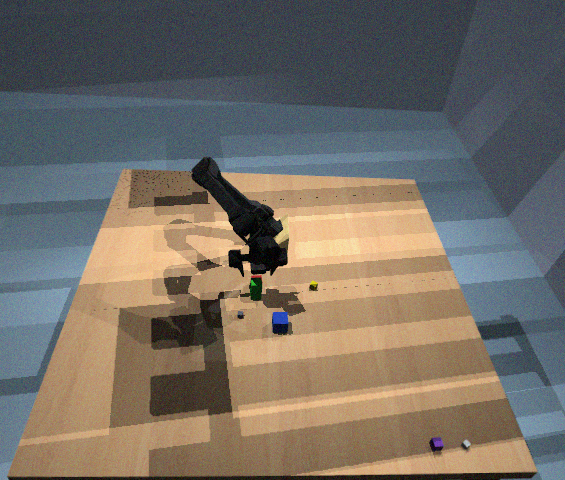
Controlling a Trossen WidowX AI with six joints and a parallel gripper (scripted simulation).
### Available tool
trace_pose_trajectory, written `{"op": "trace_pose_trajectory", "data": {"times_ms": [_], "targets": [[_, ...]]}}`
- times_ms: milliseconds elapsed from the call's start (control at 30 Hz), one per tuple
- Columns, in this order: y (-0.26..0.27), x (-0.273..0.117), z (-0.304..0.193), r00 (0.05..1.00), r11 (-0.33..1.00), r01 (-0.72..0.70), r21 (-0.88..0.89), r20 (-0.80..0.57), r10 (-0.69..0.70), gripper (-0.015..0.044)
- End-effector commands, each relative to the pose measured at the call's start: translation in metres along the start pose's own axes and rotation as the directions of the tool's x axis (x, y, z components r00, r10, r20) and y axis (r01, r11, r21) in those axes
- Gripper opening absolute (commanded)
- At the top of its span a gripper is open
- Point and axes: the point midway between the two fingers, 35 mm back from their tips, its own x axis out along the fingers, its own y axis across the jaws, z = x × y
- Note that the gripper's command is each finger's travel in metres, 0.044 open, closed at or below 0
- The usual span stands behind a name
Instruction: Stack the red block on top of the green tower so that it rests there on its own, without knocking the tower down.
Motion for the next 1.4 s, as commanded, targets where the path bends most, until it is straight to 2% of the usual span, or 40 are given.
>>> {"op": "trace_pose_trajectory", "data": {"times_ms": [0, 733, 1233, 1367], "targets": [[0.0, 0.006, -0.001, 1.0, 1.0, 0.004, -0.007, -0.003, -0.004, 0.044], [-0.001, 0.041, -0.002, 1.0, 1.0, 0.006, -0.007, -0.003, -0.006, 0.044], [-0.001, 0.042, -0.002, 1.0, 1.0, 0.006, -0.007, -0.003, -0.006, 0.044], [-0.001, 0.042, -0.002, 1.0, 1.0, 0.006, -0.007, -0.003, -0.006, 0.0335]]}}
